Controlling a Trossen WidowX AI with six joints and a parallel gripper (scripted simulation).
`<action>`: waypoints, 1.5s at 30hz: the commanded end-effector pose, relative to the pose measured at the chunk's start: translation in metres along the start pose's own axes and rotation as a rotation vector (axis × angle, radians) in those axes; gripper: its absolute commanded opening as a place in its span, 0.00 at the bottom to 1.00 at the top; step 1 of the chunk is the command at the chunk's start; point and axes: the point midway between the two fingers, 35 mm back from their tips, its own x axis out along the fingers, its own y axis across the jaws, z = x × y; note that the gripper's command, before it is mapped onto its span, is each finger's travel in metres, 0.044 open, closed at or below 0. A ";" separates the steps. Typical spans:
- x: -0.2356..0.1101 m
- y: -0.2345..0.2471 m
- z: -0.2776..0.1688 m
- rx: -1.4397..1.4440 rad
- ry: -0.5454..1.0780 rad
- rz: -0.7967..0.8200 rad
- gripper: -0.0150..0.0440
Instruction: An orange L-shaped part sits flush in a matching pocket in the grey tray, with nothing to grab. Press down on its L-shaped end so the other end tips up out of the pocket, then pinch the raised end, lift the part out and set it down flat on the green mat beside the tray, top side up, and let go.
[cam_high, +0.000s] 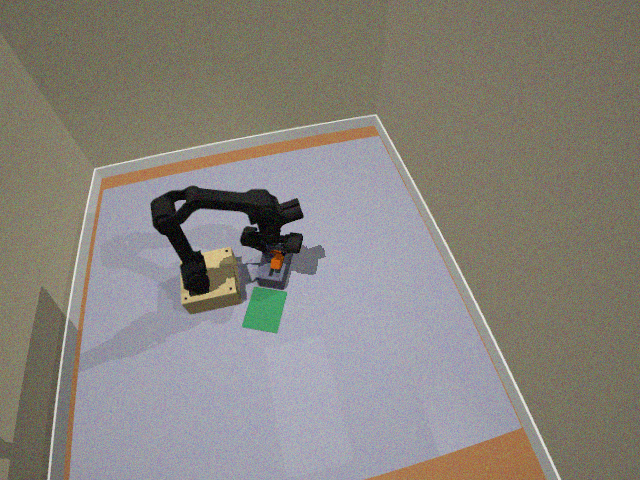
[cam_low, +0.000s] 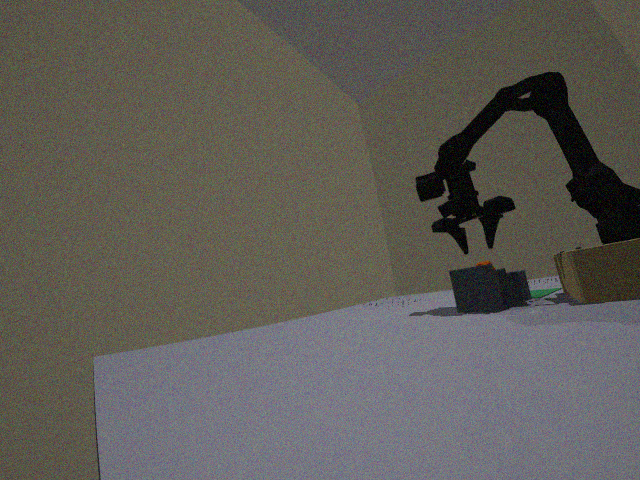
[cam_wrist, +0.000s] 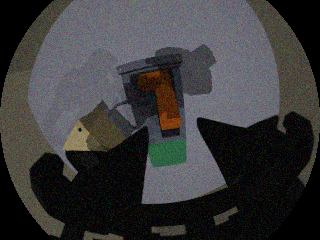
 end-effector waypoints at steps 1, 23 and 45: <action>0.009 0.000 -0.001 -0.006 0.006 0.002 0.73; 0.042 0.000 -0.001 -0.006 0.006 0.002 0.73; 0.054 0.001 -0.001 -0.003 0.002 0.003 0.44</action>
